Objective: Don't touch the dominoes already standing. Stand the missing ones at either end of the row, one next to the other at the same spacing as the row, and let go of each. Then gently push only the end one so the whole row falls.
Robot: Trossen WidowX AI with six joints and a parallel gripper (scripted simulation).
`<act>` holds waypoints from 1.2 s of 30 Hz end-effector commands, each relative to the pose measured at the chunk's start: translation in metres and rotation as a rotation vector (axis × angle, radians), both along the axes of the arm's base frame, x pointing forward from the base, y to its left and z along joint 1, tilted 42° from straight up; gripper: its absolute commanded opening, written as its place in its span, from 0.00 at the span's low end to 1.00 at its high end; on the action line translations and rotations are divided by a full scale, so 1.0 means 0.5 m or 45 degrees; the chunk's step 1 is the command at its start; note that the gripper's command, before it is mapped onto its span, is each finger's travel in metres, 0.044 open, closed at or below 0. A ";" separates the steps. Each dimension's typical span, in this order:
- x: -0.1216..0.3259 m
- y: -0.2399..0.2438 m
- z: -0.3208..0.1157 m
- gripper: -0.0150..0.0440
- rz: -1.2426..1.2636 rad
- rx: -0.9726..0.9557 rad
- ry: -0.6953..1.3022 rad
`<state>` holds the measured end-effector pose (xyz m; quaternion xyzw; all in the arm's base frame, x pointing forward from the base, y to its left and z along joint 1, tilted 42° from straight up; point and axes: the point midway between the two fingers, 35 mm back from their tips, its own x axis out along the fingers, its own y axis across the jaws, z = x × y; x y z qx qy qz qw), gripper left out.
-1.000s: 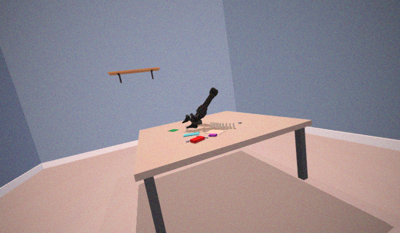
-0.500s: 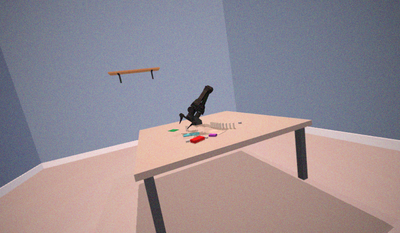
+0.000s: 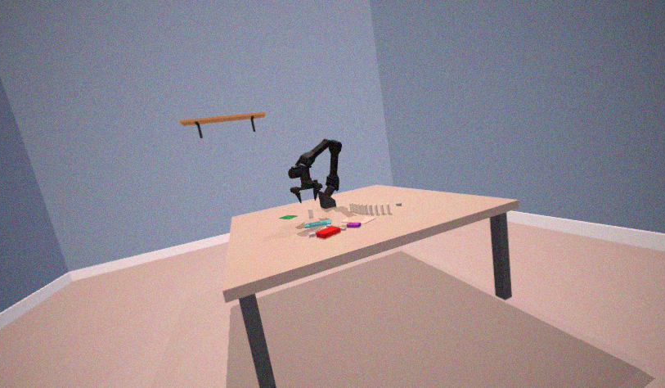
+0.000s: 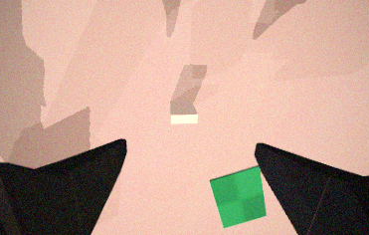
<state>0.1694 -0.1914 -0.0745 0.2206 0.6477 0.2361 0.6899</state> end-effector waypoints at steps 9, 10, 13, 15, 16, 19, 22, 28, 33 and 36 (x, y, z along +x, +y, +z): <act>0.008 0.016 -0.022 1.00 0.018 0.055 -0.097; 0.010 0.028 -0.037 1.00 0.018 0.055 -0.097; 0.014 0.064 -0.075 1.00 0.018 0.057 -0.098; 0.015 0.072 -0.083 1.00 0.018 0.058 -0.099; 0.014 0.073 -0.083 1.00 0.018 0.058 -0.099; 0.015 0.076 -0.086 1.00 0.018 0.058 -0.099; 0.016 0.083 -0.094 1.00 0.018 0.058 -0.099; 0.017 0.093 -0.105 1.00 0.019 0.059 -0.099; 0.017 0.093 -0.105 0.78 0.019 0.059 -0.099; 0.017 0.093 -0.105 0.64 0.019 0.059 -0.099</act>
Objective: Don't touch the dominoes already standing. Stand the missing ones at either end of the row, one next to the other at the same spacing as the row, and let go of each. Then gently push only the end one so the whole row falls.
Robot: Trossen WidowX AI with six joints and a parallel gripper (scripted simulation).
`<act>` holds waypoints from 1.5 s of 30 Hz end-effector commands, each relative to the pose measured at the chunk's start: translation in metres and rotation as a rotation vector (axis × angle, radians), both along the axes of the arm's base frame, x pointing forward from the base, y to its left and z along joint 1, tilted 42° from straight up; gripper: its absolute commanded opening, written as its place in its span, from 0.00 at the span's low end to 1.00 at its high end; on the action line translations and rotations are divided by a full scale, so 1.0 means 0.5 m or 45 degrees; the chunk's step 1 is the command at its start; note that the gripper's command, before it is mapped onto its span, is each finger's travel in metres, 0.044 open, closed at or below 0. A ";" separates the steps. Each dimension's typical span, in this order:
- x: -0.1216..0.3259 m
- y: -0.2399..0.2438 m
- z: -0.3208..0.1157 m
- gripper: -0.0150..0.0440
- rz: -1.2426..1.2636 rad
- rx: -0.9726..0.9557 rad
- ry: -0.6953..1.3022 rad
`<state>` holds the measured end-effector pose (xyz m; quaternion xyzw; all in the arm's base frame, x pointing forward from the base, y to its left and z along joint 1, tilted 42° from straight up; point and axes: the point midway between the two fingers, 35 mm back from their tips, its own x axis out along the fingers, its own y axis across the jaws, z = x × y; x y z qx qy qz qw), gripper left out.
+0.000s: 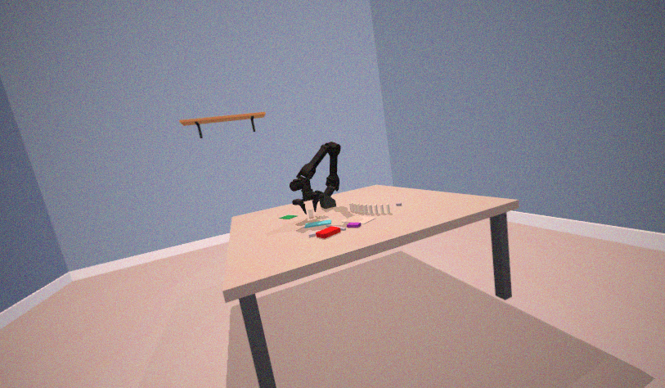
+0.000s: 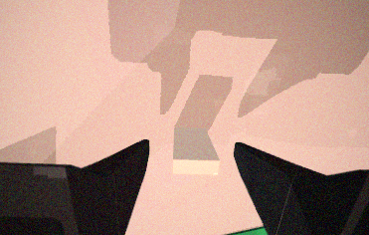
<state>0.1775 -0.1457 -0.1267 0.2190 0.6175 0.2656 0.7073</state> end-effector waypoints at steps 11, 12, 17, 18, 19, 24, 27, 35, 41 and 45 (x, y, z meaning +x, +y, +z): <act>0.001 0.002 0.000 0.44 -0.008 0.005 0.000; 0.001 0.002 0.000 0.44 -0.008 0.005 0.000; 0.002 -0.037 0.030 0.44 -0.007 0.001 0.001; 0.002 -0.062 0.054 0.44 -0.007 -0.002 0.002; -0.001 -0.086 0.078 0.44 -0.006 -0.003 0.003; -0.027 -0.176 0.202 0.44 -0.001 -0.003 0.005; -0.029 -0.179 0.207 0.44 -0.001 -0.003 0.006; 0.083 -0.068 0.341 0.44 -0.013 -0.023 0.010; 0.139 0.084 0.464 0.44 -0.007 -0.014 0.008; 0.146 0.144 0.507 0.44 -0.008 0.020 0.001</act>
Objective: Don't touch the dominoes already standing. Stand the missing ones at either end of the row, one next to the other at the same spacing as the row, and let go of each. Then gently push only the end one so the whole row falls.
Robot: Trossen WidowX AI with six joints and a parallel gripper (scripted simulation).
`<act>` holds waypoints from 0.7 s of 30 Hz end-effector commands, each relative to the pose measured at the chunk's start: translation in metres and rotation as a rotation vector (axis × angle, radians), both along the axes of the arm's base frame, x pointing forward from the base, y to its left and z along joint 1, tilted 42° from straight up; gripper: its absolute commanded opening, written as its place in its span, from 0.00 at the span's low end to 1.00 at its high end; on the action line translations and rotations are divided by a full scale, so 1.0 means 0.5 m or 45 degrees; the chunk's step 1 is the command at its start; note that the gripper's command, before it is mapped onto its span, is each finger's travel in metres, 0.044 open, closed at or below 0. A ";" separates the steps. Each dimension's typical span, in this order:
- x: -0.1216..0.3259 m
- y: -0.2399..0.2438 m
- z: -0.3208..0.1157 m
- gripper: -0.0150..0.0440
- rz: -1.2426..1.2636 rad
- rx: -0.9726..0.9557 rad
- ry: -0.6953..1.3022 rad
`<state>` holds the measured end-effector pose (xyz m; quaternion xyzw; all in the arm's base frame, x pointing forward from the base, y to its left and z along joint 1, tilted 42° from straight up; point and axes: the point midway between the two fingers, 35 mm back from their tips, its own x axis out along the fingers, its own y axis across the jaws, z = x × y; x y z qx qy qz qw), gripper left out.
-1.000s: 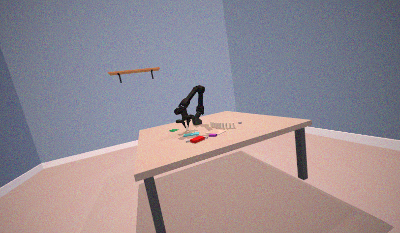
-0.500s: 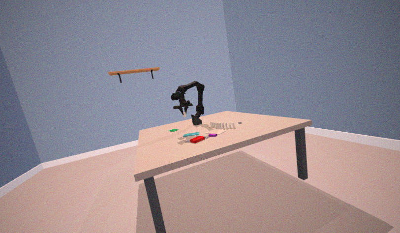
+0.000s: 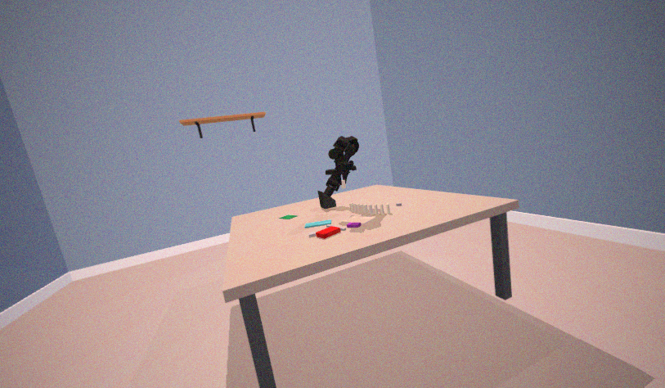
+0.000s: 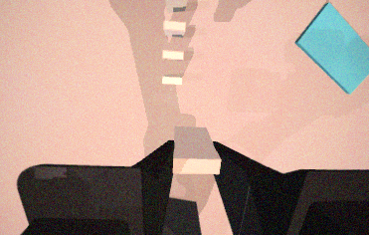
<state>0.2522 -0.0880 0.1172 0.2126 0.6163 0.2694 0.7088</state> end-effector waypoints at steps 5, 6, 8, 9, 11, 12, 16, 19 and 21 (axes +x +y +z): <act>-0.001 0.032 0.014 0.44 -0.024 0.025 0.012; 0.001 0.037 0.007 0.44 -0.024 0.023 0.012; 0.007 0.048 -0.008 0.44 -0.025 0.021 0.012; 0.010 0.053 -0.016 0.44 -0.025 0.019 0.012; 0.014 0.065 -0.031 0.44 -0.026 0.017 0.012; 0.017 0.071 -0.039 0.44 -0.026 0.017 0.012; 0.024 0.095 -0.068 0.44 -0.027 0.015 0.011; 0.027 0.114 -0.090 0.44 -0.027 0.015 0.010; 0.029 0.127 -0.104 0.44 -0.027 0.016 0.010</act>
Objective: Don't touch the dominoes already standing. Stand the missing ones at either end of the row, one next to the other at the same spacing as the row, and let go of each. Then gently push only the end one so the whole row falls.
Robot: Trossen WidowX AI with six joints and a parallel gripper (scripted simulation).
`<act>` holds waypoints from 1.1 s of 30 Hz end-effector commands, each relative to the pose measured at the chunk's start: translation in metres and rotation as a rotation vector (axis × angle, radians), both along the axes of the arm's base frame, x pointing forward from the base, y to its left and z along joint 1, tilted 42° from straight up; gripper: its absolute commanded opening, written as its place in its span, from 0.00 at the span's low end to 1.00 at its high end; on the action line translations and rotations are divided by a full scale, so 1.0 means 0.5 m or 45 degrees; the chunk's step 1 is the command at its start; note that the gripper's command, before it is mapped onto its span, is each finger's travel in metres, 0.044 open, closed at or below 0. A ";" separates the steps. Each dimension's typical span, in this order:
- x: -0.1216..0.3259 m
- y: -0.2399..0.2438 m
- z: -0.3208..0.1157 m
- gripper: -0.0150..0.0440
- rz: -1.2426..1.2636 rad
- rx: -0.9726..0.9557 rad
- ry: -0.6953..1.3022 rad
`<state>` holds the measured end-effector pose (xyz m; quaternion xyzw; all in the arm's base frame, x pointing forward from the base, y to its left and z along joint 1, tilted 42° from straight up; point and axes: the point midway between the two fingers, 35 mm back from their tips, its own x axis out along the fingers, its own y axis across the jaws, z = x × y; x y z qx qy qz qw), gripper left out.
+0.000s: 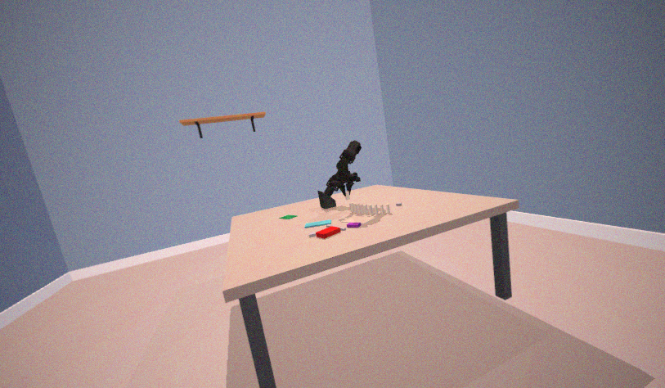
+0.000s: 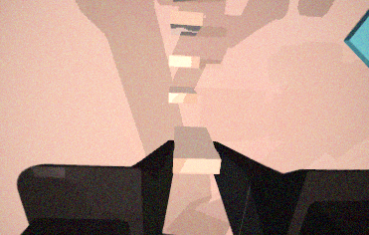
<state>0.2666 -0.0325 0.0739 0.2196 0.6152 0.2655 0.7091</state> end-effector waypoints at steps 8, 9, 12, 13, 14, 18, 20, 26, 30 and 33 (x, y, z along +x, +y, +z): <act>-0.001 0.070 -0.069 0.44 -0.006 0.018 0.003; -0.002 0.077 -0.075 0.44 -0.006 0.020 0.003; -0.005 0.093 -0.089 0.44 -0.004 0.024 0.003; -0.005 0.094 -0.090 0.44 -0.004 0.025 0.003; -0.005 0.094 -0.090 0.44 -0.004 0.025 0.003; -0.005 0.094 -0.090 0.44 -0.004 0.025 0.003; -0.005 0.094 -0.090 0.44 -0.004 0.025 0.003; -0.005 0.094 -0.090 0.57 -0.004 0.025 0.003; -0.005 0.094 -0.090 0.75 -0.004 0.025 0.003; -0.005 0.094 -0.090 0.88 -0.004 0.025 0.003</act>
